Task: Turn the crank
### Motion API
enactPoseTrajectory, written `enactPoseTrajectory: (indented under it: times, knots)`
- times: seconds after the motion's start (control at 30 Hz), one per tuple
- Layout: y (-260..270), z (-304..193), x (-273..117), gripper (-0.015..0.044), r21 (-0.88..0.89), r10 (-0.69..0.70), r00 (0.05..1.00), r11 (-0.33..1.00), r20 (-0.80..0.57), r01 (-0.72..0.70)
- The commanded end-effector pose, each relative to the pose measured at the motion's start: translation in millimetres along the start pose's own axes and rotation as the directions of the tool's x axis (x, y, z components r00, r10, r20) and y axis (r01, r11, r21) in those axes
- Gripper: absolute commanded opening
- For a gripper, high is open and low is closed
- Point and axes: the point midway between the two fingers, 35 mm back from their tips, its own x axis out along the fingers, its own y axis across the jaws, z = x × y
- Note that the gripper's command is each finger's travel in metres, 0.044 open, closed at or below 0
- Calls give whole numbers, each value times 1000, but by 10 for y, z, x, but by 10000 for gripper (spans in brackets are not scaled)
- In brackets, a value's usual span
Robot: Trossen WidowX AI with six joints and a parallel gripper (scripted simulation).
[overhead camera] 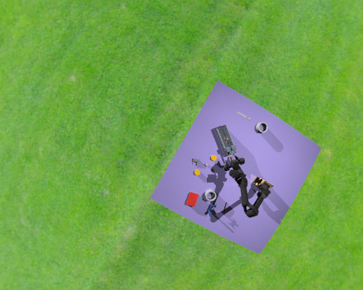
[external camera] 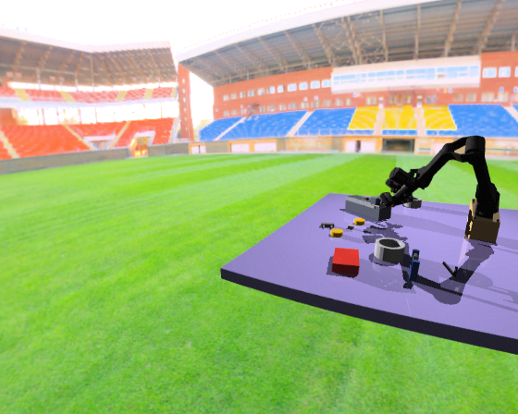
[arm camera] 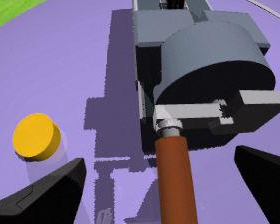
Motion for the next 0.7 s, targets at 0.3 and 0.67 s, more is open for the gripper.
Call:
enactPoseTrajectory:
  times: [0.3, 0.67]
  knots:
    - [-33, -79, 60, 256, 5, -10, 1000, 1000, -4, 10]
    - [-33, -79, 60, 0, 5, -10, 1000, 1000, -4, 10]
